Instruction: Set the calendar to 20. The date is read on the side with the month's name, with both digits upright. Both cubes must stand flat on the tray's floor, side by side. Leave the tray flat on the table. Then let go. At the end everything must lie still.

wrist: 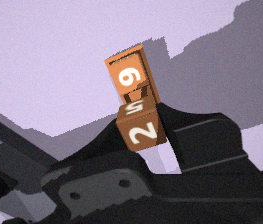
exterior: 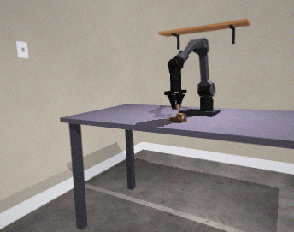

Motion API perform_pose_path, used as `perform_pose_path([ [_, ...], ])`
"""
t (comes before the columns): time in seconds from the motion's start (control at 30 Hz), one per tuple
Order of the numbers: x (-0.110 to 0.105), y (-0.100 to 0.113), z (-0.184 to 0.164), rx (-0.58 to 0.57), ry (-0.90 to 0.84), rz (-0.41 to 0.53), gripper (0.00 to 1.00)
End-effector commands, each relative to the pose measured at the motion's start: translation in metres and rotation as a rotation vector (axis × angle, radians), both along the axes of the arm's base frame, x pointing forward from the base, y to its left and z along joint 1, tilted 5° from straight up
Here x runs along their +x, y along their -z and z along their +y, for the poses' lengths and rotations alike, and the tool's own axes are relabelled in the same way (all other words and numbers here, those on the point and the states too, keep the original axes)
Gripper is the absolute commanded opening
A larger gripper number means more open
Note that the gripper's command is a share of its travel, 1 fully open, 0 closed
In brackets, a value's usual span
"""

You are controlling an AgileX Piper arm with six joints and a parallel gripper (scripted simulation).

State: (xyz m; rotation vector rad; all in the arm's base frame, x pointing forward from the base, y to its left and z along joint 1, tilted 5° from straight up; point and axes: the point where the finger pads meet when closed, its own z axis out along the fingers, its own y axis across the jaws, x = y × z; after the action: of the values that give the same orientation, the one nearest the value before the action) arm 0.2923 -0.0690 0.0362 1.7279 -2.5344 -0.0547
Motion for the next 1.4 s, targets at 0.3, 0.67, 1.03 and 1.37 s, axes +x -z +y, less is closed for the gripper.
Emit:
perform_pose_path([
  [0.3, -0.003, 0.036, -0.001, 0.000, 0.002, 0.003, 0.35],
  [0.67, -0.002, 0.039, -0.001, -0.001, 0.002, 0.000, 0.35],
  [1.03, -0.002, 0.039, -0.001, -0.001, 0.002, 0.000, 0.35],
  [1.37, -0.002, 0.039, -0.001, -0.001, 0.002, 0.000, 0.35],
])
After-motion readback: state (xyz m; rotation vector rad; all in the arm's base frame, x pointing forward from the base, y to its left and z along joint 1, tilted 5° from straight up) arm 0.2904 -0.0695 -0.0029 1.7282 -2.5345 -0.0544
